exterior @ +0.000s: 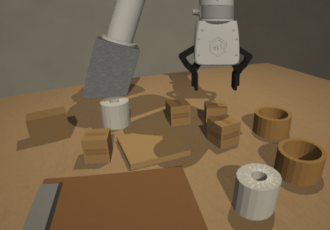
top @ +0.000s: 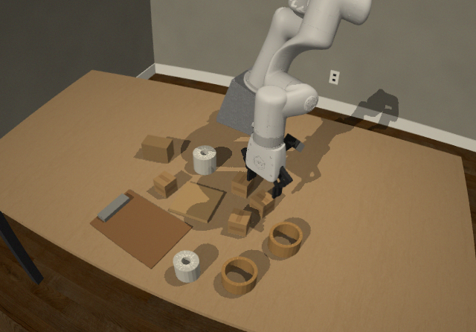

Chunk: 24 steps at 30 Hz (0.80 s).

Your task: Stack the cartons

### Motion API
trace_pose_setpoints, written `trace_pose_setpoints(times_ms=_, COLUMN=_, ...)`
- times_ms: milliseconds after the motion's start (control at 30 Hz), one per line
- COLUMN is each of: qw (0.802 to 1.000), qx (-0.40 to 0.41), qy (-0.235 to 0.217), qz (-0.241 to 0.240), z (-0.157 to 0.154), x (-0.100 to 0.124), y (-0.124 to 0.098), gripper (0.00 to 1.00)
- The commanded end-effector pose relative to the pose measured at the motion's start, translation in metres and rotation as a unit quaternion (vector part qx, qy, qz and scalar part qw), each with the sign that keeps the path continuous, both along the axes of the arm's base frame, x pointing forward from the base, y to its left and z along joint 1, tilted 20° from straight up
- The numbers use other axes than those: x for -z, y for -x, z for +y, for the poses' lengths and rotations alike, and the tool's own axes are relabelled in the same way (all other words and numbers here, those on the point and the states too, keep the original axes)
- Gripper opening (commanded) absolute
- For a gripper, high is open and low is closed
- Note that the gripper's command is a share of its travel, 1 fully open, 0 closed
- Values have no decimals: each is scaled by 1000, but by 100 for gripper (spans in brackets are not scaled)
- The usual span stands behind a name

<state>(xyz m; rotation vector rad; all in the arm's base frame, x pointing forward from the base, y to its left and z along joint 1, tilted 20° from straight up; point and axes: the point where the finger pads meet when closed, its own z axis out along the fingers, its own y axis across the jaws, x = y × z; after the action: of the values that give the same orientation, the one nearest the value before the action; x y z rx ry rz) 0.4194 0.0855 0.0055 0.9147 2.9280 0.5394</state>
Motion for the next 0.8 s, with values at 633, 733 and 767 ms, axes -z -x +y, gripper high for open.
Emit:
trace_pose_setpoints(times_ms=633, qw=1000, qx=0, qy=0, qz=-2, z=3, x=5, y=-3, gripper=100)
trace_pose_setpoints(times_ms=733, qw=1000, qx=0, qy=0, qz=-2, z=4, x=8, y=-4, gripper=100)
trace_pose_setpoints(times_ms=767, qw=1000, qx=0, qy=0, qz=-2, z=4, x=9, y=-4, gripper=100)
